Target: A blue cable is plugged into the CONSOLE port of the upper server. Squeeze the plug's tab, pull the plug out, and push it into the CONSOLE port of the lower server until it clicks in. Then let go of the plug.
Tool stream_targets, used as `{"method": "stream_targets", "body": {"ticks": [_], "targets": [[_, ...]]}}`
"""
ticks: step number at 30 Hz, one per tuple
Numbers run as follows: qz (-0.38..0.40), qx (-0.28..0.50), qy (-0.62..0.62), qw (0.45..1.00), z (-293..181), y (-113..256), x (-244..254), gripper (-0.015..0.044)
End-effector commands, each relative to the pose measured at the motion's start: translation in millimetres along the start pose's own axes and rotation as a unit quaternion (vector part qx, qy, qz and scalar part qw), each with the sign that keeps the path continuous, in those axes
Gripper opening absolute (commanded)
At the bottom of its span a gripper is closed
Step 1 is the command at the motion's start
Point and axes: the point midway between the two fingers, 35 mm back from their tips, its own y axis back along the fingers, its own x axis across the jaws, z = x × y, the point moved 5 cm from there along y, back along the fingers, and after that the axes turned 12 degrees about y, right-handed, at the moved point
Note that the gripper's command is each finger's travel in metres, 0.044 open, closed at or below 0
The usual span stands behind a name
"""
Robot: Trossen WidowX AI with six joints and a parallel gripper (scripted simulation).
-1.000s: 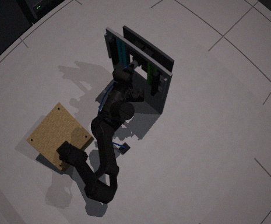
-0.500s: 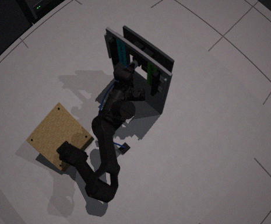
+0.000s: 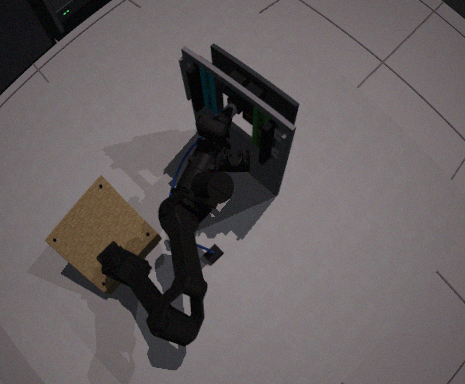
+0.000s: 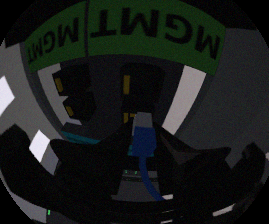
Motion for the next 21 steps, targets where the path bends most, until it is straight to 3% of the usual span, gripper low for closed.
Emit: {"method": "stream_targets", "body": {"ticks": [1, 7, 21], "targets": [[0.004, 0.001, 0.003, 1.000, 0.5, -2.0, 0.9, 0.0000], [0.004, 0.001, 0.003, 1.000, 0.7, -2.3, 1.0, 0.0000], [0.000, 0.000, 0.000, 1.000, 0.0, -0.2, -0.1, 0.0368]]}}
